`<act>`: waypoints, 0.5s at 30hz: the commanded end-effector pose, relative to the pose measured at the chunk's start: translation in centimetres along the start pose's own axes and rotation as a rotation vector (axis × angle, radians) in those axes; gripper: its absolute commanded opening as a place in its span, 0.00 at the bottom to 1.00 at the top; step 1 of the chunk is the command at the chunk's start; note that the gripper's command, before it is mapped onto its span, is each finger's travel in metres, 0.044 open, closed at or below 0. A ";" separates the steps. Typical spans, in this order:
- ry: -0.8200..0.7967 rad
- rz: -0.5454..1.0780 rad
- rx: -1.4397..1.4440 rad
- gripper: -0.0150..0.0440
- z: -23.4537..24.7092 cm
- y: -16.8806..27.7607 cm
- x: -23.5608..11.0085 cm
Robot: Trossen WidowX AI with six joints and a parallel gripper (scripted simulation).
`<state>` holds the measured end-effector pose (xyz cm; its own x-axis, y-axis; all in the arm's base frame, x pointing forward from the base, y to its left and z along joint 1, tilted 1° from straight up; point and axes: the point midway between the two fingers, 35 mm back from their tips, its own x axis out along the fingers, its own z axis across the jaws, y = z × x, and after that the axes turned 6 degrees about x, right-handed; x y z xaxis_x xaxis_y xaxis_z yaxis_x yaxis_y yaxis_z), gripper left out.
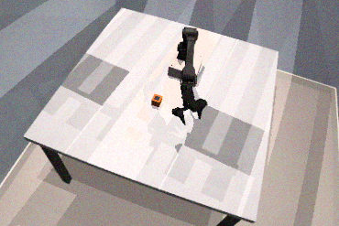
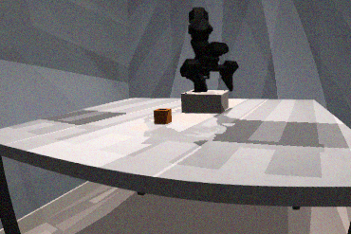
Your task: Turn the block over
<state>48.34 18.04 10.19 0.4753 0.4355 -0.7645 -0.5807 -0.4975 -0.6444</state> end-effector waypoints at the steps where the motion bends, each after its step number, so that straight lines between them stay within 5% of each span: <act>1: 0.086 0.168 0.216 1.00 -3.8 5.7 -3.0; 11: 0.282 0.545 0.726 1.00 -8.6 18.6 -12.6; 15: 0.307 0.598 0.796 1.00 -9.0 20.2 -14.1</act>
<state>37.69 -3.59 7.74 0.1145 0.0381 -0.9927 -0.9922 0.0545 -0.1124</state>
